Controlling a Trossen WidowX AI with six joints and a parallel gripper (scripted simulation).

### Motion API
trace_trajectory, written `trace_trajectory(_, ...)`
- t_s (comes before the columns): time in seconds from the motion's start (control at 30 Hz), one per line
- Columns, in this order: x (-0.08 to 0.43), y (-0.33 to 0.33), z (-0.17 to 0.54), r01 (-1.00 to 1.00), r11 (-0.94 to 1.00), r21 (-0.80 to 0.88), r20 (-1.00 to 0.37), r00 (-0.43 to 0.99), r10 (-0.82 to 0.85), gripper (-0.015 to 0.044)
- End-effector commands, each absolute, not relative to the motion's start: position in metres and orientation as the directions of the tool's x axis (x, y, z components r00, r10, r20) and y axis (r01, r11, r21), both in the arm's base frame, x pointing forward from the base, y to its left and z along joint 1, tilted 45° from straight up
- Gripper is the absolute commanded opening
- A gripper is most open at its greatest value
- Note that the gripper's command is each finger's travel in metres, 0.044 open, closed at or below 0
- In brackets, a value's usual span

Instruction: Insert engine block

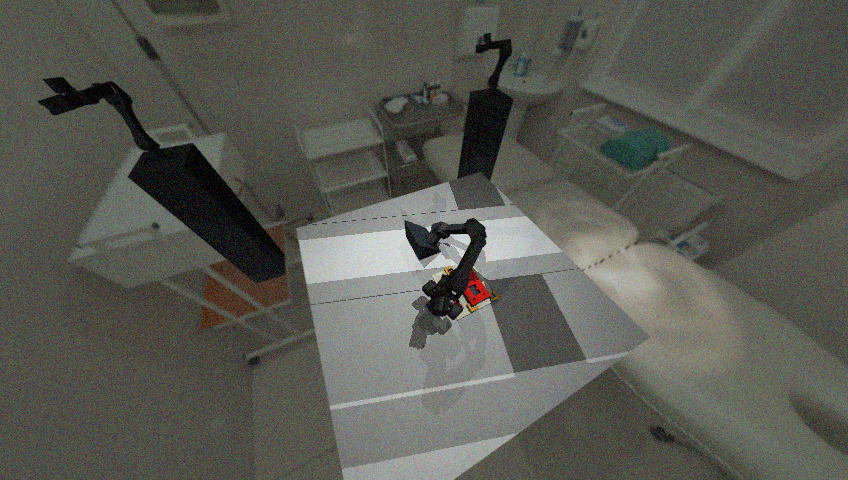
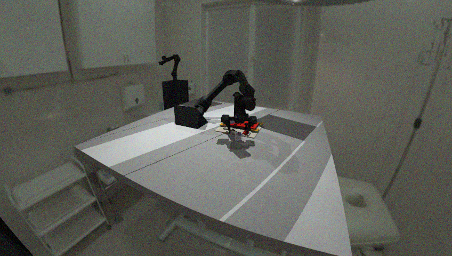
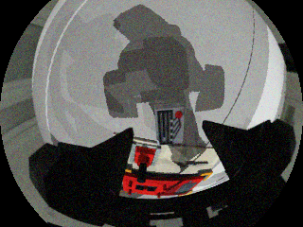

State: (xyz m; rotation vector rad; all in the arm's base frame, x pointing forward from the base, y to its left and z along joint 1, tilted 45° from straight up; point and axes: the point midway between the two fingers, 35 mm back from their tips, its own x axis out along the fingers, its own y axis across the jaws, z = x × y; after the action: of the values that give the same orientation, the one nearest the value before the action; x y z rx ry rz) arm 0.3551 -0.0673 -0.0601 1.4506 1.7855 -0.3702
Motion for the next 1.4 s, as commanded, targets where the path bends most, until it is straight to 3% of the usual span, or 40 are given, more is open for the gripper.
trace_trajectory(0.0, 0.354, -0.062, -0.065, 0.923, 0.297, 0.243, -0.719, -0.035, 0.695, 0.044)
trace_trajectory(0.13, 0.354, -0.059, -0.068, 0.923, 0.297, 0.243, -0.718, -0.035, 0.695, 0.044)
trace_trajectory(0.5, 0.354, -0.059, -0.068, 0.923, 0.297, 0.243, -0.718, -0.035, 0.695, 0.0151)
trace_trajectory(0.73, 0.354, -0.059, -0.068, 0.923, 0.297, 0.243, -0.718, -0.035, 0.695, 0.0105)
trace_trajectory(0.87, 0.355, -0.062, -0.066, 0.918, 0.3, 0.259, -0.72, -0.023, 0.693, 0.0)
trace_trajectory(1.37, 0.363, -0.09, -0.044, 0.915, 0.292, 0.278, -0.725, 0.001, 0.688, 0.0)
